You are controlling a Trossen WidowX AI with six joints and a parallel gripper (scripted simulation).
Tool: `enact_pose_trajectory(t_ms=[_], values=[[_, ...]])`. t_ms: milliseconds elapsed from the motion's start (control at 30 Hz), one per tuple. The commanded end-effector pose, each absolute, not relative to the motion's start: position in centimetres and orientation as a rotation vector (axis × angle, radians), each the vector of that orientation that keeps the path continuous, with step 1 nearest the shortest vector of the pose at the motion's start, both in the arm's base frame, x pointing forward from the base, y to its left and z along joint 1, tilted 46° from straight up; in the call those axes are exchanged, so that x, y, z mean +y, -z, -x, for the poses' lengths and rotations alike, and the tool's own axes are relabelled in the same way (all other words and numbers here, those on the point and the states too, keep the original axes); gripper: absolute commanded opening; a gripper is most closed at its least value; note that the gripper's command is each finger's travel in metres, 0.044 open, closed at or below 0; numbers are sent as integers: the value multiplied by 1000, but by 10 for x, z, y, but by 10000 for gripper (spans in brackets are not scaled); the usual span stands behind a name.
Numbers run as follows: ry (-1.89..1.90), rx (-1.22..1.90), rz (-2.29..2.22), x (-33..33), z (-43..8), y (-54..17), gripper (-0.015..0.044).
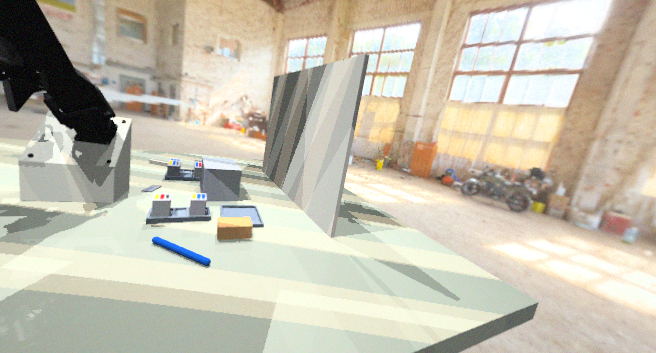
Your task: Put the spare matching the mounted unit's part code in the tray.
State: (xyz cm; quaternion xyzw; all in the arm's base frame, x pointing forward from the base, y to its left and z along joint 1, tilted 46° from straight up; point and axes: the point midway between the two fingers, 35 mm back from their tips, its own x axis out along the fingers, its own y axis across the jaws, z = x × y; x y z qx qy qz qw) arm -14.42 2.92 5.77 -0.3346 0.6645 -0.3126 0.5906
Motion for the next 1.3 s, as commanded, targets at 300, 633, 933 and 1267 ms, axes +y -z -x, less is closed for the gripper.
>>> enact_pose_trajectory(t_ms=[300, 633, 933, 1267], values=[[664, 1601, 752, 60, 140, -52, 440], [459, 1717, 614, 165, 79, -28, 440], [364, 1683, 534, 220, -13, -16, 440], [339, 1588, 531, 234, -148, -11, 440]])
